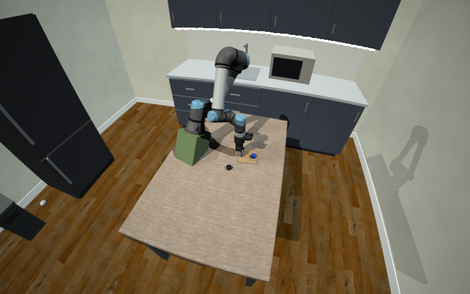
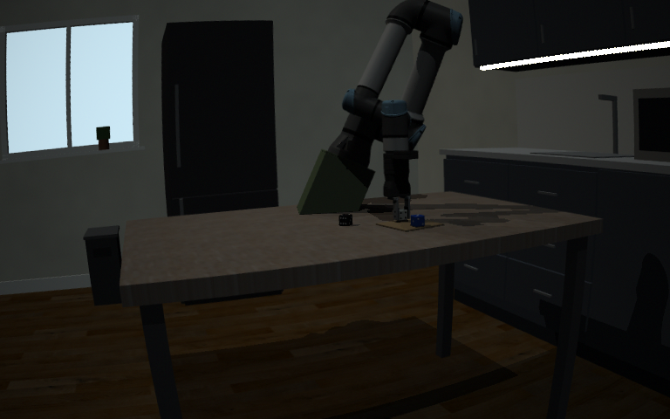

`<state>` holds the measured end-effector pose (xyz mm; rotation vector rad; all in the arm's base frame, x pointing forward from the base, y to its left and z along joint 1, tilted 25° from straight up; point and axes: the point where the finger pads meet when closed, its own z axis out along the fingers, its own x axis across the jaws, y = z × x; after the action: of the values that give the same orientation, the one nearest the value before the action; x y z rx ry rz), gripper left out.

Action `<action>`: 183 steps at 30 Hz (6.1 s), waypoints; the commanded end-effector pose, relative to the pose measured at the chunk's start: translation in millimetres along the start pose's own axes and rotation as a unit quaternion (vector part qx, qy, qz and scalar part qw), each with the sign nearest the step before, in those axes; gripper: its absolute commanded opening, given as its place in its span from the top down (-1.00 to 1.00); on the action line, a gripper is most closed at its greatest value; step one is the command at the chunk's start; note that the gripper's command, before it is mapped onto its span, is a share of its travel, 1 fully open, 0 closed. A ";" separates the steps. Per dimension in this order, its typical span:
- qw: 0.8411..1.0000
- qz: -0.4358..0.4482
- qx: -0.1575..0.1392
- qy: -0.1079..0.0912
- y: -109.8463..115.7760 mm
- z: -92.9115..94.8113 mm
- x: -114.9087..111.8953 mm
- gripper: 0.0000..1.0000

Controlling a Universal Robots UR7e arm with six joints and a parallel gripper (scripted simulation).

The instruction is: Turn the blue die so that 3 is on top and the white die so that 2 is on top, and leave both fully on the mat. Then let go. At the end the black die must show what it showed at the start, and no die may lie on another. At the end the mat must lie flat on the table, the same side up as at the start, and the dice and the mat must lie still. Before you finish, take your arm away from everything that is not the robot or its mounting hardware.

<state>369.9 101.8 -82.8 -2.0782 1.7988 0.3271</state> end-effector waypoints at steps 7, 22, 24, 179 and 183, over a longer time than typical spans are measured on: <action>1.000 0.001 -0.001 -0.001 1.3 1.1 -1.6 -0.14; 1.000 0.001 -0.001 -0.001 0.9 1.1 -2.1 -0.14; 1.000 0.001 -0.001 -0.001 0.9 1.1 -2.1 -0.14; 1.000 0.001 -0.001 -0.001 -0.5 4.1 -1.3 -0.38; 1.000 0.001 -0.001 -0.001 -0.5 4.1 -1.3 -0.62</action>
<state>369.3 104.6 -85.9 -2.0772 1.8005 0.3337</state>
